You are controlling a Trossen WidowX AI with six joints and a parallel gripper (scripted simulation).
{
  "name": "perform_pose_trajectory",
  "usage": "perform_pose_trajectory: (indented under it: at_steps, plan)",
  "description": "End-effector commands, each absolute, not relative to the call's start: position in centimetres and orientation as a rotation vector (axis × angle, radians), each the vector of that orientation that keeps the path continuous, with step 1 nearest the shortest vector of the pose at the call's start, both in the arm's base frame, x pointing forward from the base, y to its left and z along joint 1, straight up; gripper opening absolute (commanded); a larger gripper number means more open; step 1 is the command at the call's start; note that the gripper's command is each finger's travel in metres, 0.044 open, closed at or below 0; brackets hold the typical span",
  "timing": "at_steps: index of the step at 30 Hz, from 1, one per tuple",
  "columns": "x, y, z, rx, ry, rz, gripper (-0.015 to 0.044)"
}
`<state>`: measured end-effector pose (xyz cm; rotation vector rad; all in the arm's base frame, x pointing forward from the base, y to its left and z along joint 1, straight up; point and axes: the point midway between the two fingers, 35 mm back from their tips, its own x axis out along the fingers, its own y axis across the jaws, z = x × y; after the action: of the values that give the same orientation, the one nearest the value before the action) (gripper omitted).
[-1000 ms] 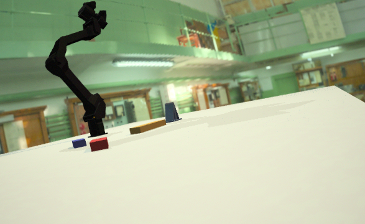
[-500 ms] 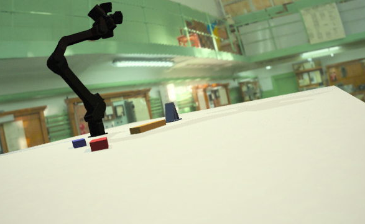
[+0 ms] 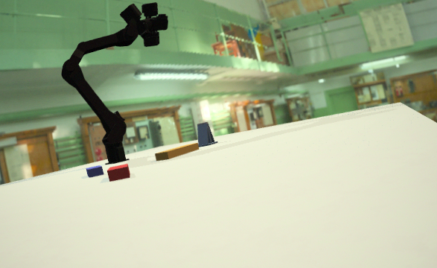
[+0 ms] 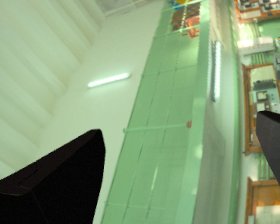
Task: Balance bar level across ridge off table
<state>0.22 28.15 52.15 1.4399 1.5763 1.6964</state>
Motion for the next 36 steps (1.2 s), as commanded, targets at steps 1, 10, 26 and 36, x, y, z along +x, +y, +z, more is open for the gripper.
perform_pose_trajectory:
  at_steps: [1,10,26,36]
  plan:
    - [2.7,29.3,51.4,1.487,1.519,1.597,0.0315]
    - [8.6,31.4,48.5,1.543,1.402,1.352,0.0315]
    - [20.4,31.2,41.4,1.558,1.199,0.874,0.0315]
    - [27.2,28.4,36.5,1.534,1.098,0.57,0.0315]
